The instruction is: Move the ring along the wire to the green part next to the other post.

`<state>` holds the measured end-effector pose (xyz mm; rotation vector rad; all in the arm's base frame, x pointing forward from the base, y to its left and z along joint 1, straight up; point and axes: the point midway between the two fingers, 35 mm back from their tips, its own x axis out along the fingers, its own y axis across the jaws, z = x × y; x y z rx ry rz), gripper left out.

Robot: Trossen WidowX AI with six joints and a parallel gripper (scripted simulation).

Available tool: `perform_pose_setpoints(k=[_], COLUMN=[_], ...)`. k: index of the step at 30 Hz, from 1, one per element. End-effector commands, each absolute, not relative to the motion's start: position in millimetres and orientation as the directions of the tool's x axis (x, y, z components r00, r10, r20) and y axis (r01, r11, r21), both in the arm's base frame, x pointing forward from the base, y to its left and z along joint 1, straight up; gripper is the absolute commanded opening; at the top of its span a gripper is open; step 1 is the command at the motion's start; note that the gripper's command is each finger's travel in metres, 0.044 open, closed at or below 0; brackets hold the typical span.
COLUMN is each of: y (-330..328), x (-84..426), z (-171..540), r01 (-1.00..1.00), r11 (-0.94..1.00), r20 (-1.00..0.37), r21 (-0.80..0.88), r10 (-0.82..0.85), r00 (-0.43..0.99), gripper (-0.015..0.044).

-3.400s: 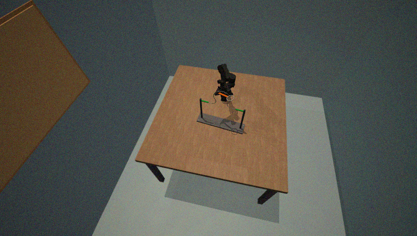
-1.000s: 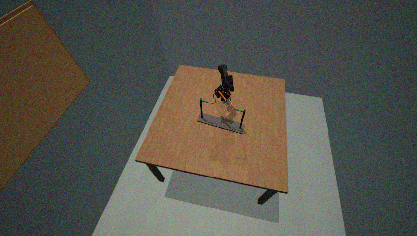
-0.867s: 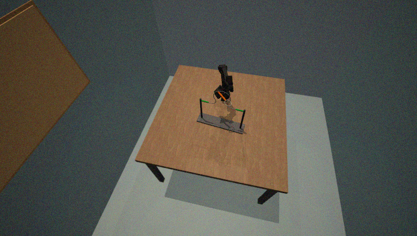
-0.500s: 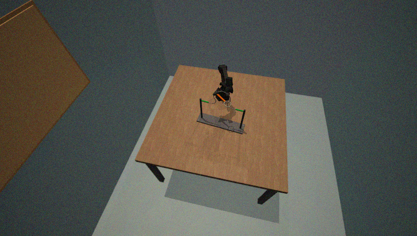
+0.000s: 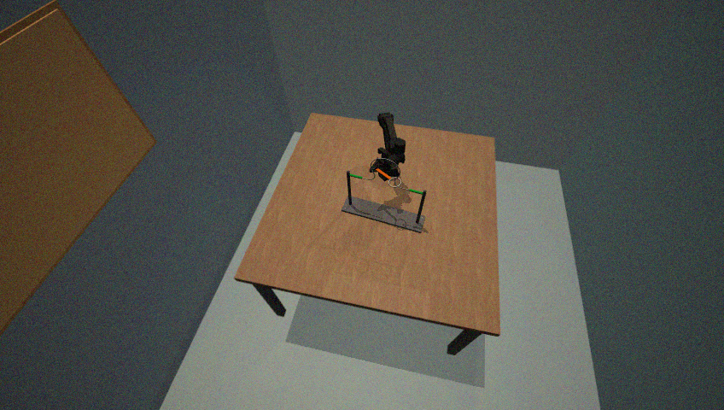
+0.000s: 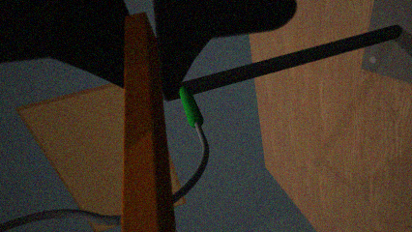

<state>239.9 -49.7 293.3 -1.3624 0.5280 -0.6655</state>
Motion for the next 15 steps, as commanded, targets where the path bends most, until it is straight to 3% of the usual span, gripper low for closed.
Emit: perform_pose_setpoints(k=[1,15], y=[-48,-35], x=[240,251], z=[285,235], r01=[0.142,0.182], r11=[0.147,0.454], r20=[-0.003,-0.166], r21=[-0.979,-0.872], r10=[-0.707,-0.625], r00=[0.707,0.763], gripper=[-0.0150,-0.0150])
